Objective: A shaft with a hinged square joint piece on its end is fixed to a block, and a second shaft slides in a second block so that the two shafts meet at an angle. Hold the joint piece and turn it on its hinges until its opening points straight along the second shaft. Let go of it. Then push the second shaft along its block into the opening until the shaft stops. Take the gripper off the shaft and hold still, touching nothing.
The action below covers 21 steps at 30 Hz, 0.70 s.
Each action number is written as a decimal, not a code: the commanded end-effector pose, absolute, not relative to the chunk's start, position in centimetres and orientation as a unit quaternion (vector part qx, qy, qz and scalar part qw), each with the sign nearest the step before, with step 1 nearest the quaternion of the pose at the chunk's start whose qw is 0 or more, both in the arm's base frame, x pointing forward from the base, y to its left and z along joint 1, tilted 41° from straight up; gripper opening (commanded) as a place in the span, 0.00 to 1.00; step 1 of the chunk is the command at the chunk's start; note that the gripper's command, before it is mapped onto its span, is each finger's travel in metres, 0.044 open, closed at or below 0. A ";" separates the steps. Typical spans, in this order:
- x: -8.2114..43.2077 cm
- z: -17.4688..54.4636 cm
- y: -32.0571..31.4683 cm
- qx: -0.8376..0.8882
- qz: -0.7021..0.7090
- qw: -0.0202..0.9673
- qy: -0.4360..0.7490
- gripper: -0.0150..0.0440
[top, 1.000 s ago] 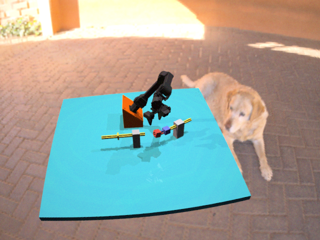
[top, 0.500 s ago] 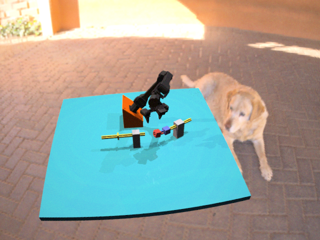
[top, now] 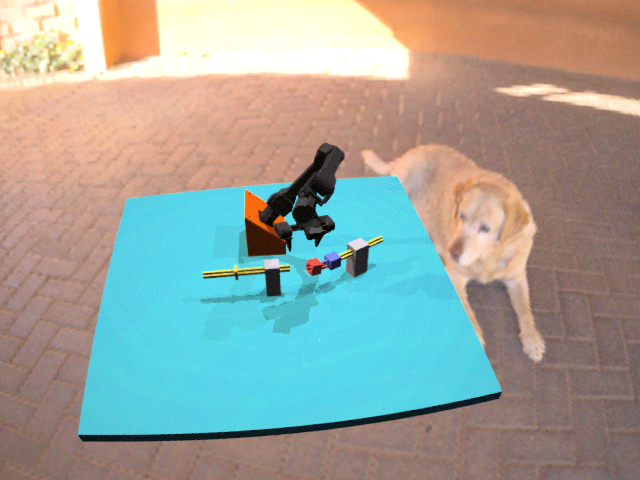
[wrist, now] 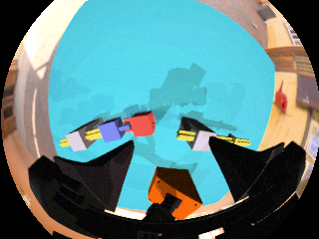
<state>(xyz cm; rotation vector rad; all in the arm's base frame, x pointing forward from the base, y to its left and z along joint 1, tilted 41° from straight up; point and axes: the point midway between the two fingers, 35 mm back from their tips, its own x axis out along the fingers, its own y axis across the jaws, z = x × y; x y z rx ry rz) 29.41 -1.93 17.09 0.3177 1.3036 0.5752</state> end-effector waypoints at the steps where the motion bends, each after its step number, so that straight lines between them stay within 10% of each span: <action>1: 29.4 16.9 -1.8 0.179 0.230 0.737 0.610 1.00; 21: 29.5 16.4 -1.3 0.364 0.044 0.666 0.650 1.00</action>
